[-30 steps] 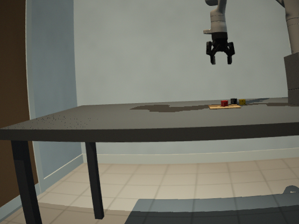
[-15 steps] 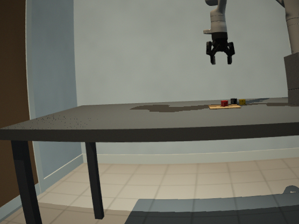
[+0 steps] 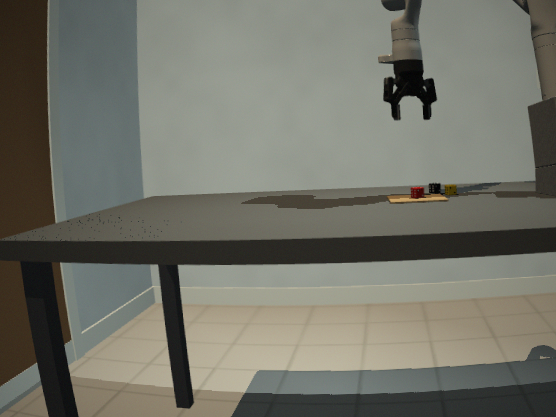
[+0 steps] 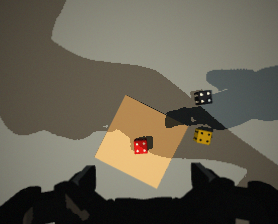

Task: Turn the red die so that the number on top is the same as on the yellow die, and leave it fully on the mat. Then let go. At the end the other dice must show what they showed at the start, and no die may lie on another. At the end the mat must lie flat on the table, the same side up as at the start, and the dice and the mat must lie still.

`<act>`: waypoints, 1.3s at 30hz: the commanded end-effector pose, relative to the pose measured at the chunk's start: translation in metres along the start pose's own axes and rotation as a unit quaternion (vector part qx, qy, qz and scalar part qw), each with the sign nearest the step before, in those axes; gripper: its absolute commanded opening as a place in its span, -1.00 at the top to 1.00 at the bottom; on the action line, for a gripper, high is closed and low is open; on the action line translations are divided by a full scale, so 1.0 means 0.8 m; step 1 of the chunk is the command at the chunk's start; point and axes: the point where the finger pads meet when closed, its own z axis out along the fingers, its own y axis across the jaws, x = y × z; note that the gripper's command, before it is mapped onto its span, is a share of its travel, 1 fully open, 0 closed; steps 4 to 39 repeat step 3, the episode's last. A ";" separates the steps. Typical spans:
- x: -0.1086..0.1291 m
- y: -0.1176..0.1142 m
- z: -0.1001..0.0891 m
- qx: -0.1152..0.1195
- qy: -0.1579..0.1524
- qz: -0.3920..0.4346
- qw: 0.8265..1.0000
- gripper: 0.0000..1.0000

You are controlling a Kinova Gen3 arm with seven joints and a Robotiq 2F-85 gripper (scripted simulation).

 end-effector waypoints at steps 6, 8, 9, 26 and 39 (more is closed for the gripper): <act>0.000 -0.001 -0.001 0.001 0.000 0.000 1.000 -1.00; 0.000 -0.001 -0.001 0.001 0.000 0.000 1.000 -1.00; 0.000 -0.001 -0.001 0.001 0.000 0.000 1.000 -1.00; 0.000 -0.001 -0.001 0.001 0.000 0.000 1.000 -1.00; 0.000 -0.001 -0.001 0.001 0.000 0.000 1.000 -1.00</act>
